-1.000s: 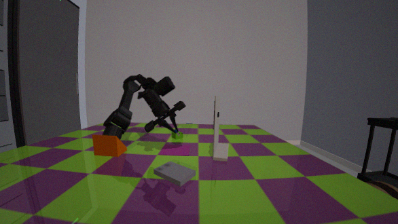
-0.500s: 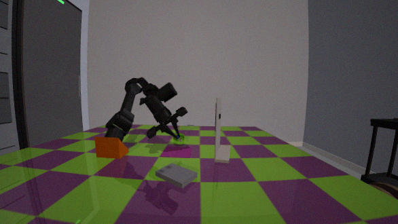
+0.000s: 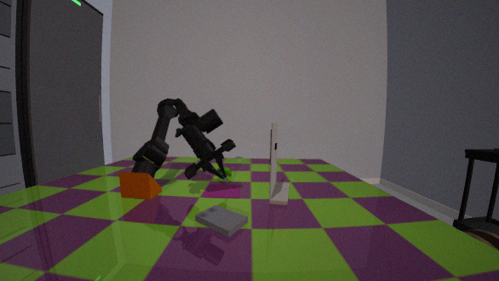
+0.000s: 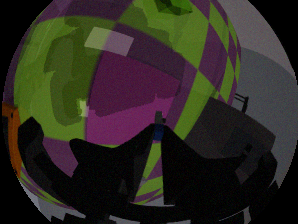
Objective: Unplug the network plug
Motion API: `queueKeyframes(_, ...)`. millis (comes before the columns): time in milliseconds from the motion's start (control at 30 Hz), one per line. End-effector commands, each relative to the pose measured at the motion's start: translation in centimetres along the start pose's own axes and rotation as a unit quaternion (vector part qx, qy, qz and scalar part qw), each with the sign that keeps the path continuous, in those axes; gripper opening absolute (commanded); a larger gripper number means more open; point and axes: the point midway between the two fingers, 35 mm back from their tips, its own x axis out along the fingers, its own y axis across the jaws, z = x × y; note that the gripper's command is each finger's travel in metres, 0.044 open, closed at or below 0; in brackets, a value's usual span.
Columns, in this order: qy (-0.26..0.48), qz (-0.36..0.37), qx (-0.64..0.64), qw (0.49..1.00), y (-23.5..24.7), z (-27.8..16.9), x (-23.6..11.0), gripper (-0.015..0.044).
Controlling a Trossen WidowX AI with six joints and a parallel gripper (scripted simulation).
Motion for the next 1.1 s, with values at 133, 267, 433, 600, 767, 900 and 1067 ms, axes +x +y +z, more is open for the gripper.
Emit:
queueKeyframes(133,0.002,0.0,0.003,1.0,0.5,0.0,0.7,0.0)
queueKeyframes(267,0.001,0.0,0.003,1.0,0.8,0.0,1.0,0.0)
queueKeyframes(433,0.001,-0.001,0.003,1.0,1.1,0.1,1.4,0.0)
queueKeyframes(600,0.0,-0.002,0.004,1.0,1.4,0.2,1.7,0.0)
queueKeyframes(767,-0.001,-0.003,0.004,1.0,1.6,0.3,2.0,0.0)
queueKeyframes(900,-0.001,-0.003,0.004,1.0,1.7,0.3,2.1,0.0)
queueKeyframes(1067,-0.001,-0.003,0.004,1.0,1.7,0.4,2.3,0.0)
